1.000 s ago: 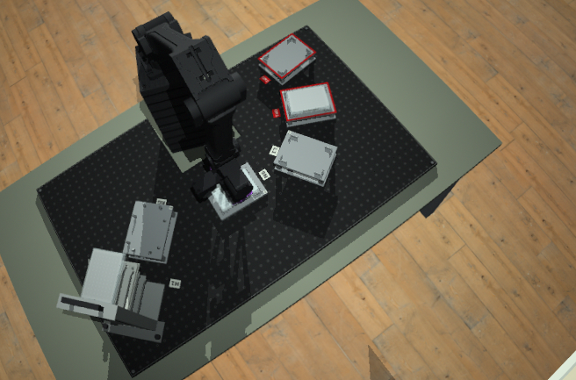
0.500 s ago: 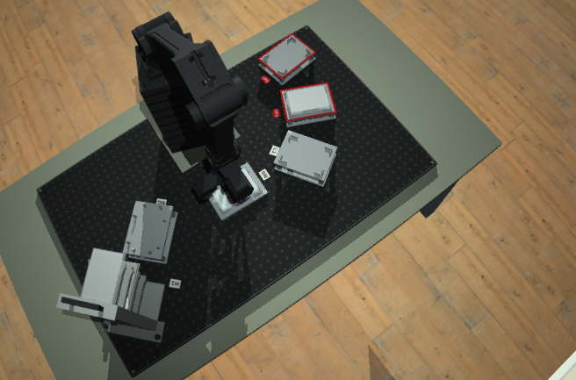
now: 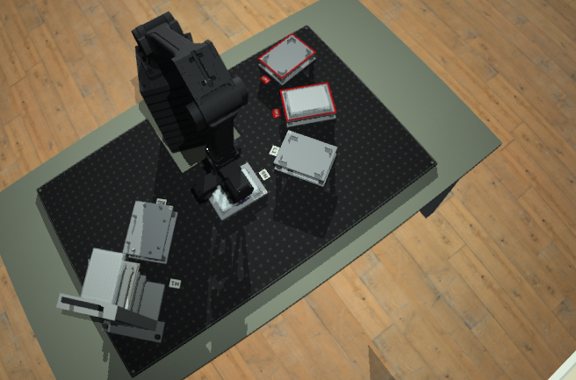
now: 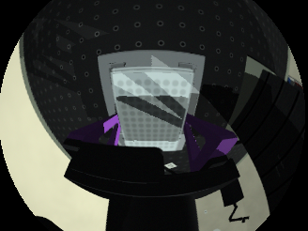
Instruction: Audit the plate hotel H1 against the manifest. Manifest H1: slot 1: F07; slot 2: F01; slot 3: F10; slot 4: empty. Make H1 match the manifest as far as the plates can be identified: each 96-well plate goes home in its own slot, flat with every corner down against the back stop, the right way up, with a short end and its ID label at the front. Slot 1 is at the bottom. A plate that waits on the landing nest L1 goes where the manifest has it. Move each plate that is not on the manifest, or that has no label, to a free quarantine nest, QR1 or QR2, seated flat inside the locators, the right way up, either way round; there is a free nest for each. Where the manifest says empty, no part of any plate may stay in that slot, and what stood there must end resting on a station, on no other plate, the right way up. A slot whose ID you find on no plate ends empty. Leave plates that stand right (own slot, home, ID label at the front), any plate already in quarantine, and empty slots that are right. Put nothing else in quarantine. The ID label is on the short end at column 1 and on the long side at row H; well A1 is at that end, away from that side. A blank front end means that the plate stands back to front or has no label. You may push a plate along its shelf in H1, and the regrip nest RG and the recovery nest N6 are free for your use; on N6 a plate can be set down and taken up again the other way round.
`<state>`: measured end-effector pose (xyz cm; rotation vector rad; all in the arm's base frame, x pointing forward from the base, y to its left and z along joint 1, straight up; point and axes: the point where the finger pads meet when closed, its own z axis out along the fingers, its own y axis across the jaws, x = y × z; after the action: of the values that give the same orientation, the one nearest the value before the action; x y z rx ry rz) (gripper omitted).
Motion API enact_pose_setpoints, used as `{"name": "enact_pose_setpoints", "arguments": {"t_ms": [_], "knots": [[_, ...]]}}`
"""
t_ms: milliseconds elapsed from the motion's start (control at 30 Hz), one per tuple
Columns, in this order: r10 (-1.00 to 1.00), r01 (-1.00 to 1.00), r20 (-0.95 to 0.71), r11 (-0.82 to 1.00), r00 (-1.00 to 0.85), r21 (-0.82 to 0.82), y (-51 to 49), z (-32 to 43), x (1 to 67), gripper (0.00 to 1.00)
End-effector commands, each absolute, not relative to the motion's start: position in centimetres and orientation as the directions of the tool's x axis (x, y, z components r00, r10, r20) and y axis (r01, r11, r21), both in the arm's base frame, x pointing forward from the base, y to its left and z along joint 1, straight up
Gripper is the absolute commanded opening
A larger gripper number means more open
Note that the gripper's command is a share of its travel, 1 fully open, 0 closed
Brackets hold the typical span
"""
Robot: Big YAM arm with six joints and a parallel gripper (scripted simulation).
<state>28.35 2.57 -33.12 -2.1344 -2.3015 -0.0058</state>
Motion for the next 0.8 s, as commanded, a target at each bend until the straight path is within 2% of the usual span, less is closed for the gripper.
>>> {"name": "enact_pose_setpoints", "arguments": {"t_ms": [0,767], "knots": [[0.997,0.997,0.003,0.072,-0.072,0.004,2.6,-32.8,28.3,0.86],[0.998,0.998,0.003,0.065,-0.065,0.001,2.7,-30.3,28.2,0.86]]}}
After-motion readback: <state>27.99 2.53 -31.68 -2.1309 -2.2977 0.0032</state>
